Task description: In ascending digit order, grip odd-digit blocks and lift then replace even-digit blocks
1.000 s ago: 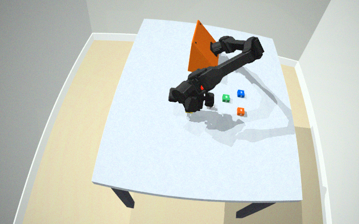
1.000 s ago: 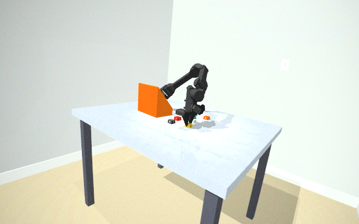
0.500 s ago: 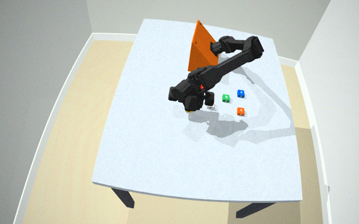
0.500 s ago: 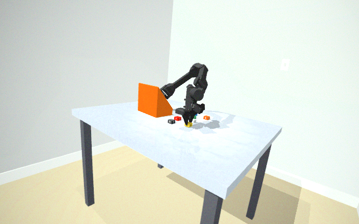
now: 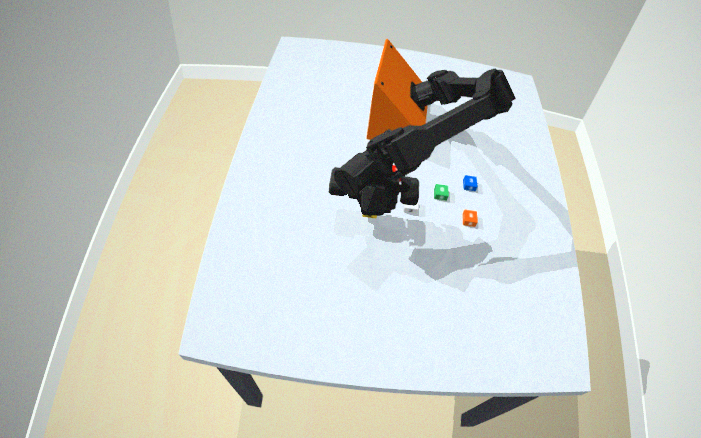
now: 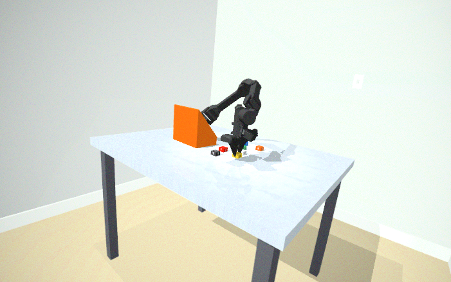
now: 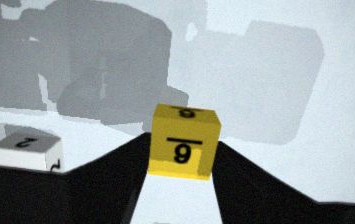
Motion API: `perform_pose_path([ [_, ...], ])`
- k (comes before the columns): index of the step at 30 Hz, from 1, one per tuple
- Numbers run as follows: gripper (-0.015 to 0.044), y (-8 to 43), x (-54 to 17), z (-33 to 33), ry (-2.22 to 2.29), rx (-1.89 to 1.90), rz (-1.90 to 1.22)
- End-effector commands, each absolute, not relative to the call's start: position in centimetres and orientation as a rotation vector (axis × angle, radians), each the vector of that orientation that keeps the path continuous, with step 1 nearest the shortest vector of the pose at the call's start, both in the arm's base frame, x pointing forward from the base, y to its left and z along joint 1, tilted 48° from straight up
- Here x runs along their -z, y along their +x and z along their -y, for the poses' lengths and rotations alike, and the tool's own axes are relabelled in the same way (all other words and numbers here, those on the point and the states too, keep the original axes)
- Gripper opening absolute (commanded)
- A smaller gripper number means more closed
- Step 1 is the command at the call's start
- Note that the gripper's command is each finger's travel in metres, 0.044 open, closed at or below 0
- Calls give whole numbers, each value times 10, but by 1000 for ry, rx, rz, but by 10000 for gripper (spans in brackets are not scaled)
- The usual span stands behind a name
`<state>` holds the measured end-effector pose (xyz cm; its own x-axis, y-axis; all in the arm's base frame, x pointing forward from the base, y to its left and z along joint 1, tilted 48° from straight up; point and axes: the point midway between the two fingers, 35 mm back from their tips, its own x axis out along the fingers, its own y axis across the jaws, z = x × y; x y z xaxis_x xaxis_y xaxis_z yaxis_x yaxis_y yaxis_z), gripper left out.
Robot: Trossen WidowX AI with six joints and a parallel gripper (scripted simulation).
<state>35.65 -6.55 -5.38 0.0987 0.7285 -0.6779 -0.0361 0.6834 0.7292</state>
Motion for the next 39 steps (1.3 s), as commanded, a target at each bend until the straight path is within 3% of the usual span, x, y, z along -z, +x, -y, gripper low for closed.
perform_pose_path([
  [1, 120, 356, 53, 66, 629, -627, -1369],
  [23, 120, 358, 63, 55, 629, -627, -1368],
  [33, 383, 358, 63, 55, 629, -627, -1368],
  [39, 400, 356, 47, 74, 629, -624, -1369],
])
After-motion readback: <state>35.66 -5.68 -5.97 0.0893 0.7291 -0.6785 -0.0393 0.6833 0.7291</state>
